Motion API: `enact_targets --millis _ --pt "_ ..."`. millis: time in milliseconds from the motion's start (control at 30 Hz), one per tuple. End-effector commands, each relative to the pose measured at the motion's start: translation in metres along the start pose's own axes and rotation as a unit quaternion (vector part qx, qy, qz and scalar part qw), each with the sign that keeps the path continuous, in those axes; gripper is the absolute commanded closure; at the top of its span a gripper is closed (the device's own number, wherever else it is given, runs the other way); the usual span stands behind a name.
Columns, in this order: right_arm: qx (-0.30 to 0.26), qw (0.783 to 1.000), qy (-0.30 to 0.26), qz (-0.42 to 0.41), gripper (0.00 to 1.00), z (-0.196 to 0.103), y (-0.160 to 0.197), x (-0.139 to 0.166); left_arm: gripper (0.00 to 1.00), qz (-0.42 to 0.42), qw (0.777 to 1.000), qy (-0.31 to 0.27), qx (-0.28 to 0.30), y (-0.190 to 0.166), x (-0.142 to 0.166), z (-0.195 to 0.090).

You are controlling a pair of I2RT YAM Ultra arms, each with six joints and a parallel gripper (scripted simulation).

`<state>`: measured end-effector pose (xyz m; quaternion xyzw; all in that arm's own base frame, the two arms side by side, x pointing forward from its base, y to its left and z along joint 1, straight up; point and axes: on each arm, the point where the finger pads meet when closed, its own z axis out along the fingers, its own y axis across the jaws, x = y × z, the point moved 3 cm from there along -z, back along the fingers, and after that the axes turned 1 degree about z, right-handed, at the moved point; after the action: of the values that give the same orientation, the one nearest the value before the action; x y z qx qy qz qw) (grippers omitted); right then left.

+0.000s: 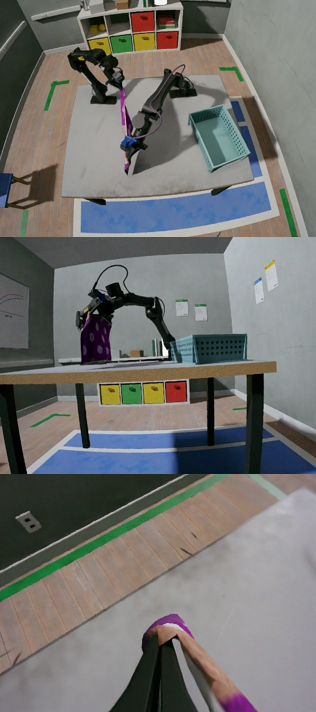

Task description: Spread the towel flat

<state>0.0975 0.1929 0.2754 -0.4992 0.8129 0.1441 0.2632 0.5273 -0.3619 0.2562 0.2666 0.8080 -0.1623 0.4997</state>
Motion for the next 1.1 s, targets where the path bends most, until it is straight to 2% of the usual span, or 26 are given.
enact_targets --millis 0,533,567,700,733,800,833,900,933,1000,1033,1067 --pt "-0.029 0.999 -0.014 -0.003 1.00 -0.012 0.008 -0.004 1.00 -0.008 0.999 -0.035 -0.028 0.014 -0.022 -0.002" --pt "-0.029 0.999 -0.014 -0.003 1.00 -0.012 0.008 -0.004 1.00 -0.008 0.999 -0.035 -0.028 0.014 -0.022 -0.002" --pt "-0.018 1.000 -0.003 0.012 1.00 0.009 0.001 0.001 1.00 -0.003 1.000 -0.025 -0.016 -0.002 -0.012 -0.012" --pt "-0.021 1.000 -0.006 0.008 1.00 0.001 0.003 -0.001 1.00 -0.007 0.999 -0.025 -0.025 0.011 -0.012 -0.012" --pt "-0.022 1.000 -0.010 0.007 1.00 0.009 0.004 0.004 1.00 -0.007 1.000 -0.013 -0.025 0.011 0.000 -0.004" --pt "-0.022 1.000 -0.008 0.007 1.00 0.009 0.004 0.005 1.00 -0.007 0.999 -0.019 -0.025 0.011 -0.005 -0.005" --pt "-0.022 1.000 -0.010 0.007 1.00 0.014 0.004 0.007 1.00 -0.008 1.000 0.002 -0.025 0.011 0.015 0.007" --pt "-0.022 1.000 -0.010 0.007 1.00 0.014 0.004 0.007 1.00 -0.008 1.000 -0.008 -0.025 0.011 0.006 0.004" --pt "-0.029 1.000 -0.010 -0.003 1.00 0.023 0.010 0.008 1.00 -0.009 1.000 -0.009 -0.029 0.015 0.006 -0.007" --pt "-0.029 1.000 -0.007 -0.003 1.00 0.025 0.010 0.008 1.00 -0.009 1.000 -0.009 -0.029 0.015 0.006 -0.007" --pt "-0.036 0.999 0.007 -0.014 1.00 0.044 0.017 0.008 1.00 -0.012 0.999 0.000 -0.034 0.023 0.018 -0.009" --pt "-0.036 0.999 0.007 -0.014 1.00 0.044 0.017 0.008 1.00 -0.012 0.999 0.000 -0.034 0.023 0.018 -0.009"
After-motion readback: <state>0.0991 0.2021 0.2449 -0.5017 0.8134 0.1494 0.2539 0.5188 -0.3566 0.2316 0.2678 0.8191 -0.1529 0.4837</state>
